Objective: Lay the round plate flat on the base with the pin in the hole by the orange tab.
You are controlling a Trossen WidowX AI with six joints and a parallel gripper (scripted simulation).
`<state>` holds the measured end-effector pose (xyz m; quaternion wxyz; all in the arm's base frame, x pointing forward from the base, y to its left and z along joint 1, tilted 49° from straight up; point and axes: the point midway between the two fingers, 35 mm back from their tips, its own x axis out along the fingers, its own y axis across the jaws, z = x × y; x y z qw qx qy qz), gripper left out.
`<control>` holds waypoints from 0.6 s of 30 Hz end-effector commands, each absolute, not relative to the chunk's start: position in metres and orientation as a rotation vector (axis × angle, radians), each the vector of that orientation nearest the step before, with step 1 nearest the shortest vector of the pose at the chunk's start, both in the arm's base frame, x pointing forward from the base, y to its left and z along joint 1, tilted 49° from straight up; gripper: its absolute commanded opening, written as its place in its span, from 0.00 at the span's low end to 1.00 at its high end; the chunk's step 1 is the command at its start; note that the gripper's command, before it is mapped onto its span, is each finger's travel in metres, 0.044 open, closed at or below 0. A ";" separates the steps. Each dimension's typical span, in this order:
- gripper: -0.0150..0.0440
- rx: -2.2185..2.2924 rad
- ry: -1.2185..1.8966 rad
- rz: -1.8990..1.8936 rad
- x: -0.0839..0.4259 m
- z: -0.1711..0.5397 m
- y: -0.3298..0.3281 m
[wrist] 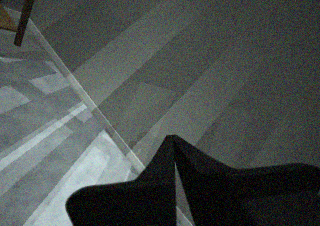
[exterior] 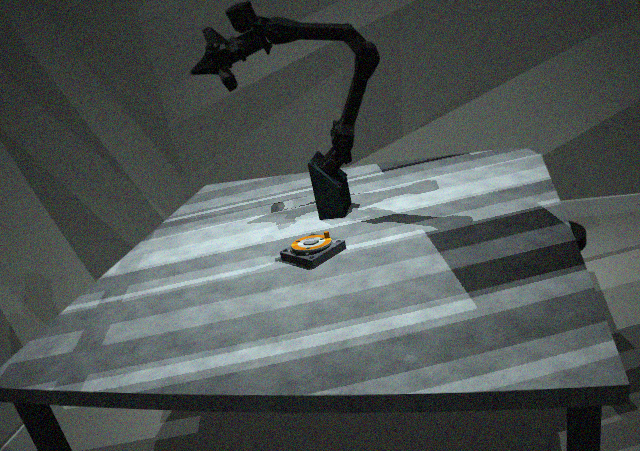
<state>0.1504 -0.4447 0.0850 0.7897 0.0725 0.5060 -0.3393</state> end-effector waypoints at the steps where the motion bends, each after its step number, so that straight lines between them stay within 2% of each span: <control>1: 0.25 0.207 1.086 -0.534 0.203 0.068 -0.392; 4: 0.25 0.240 1.093 -0.425 0.227 0.057 -0.360; 10: 0.25 0.363 1.145 -0.064 0.282 0.029 -0.239; 12: 0.25 0.381 1.155 -0.018 0.286 0.026 -0.223; 18: 0.25 0.535 1.268 0.334 0.290 0.013 -0.088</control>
